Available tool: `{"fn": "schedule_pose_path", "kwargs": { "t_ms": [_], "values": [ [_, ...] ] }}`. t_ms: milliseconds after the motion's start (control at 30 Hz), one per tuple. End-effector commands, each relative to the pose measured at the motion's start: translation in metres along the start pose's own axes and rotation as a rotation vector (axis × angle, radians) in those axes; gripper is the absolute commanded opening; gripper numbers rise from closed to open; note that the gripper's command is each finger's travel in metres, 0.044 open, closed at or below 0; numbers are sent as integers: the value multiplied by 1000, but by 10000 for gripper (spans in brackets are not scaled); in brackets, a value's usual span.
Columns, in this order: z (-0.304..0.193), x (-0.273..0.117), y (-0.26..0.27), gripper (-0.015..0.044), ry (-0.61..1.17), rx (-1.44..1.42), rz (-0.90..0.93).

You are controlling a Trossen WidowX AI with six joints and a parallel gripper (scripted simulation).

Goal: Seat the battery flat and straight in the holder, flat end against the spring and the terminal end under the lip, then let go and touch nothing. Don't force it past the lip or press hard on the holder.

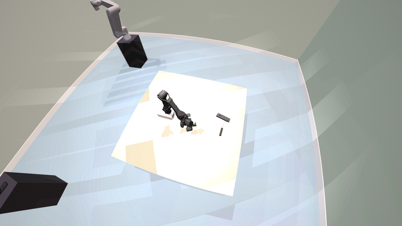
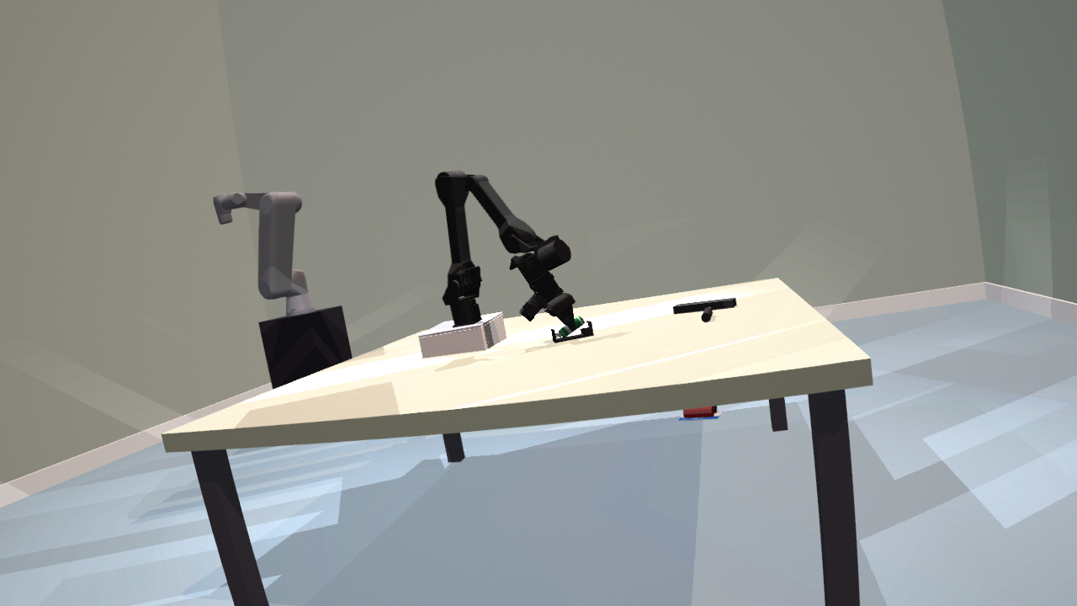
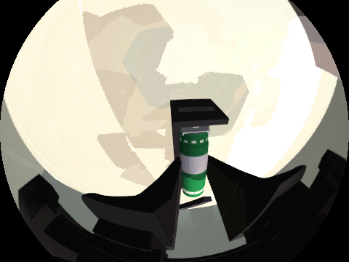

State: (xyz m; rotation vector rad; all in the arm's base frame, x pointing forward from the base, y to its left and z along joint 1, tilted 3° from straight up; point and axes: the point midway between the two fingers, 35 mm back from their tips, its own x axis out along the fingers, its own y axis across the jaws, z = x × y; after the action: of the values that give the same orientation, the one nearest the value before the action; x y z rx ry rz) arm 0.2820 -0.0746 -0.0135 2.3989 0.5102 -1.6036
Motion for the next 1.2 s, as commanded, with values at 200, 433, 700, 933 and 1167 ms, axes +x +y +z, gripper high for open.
{"fn": "schedule_pose_path", "kwargs": {
  "t_ms": [200,433,700,933,1167],
  "values": [
    [3,5,1,77,-92,17,-6],
    [2,7,1,77,-144,25,-11],
    [1,8,1,77,-203,31,-15],
    [1,9,1,77,-255,35,-18],
    [0,9,1,77,-308,38,-19]
  ]
}}
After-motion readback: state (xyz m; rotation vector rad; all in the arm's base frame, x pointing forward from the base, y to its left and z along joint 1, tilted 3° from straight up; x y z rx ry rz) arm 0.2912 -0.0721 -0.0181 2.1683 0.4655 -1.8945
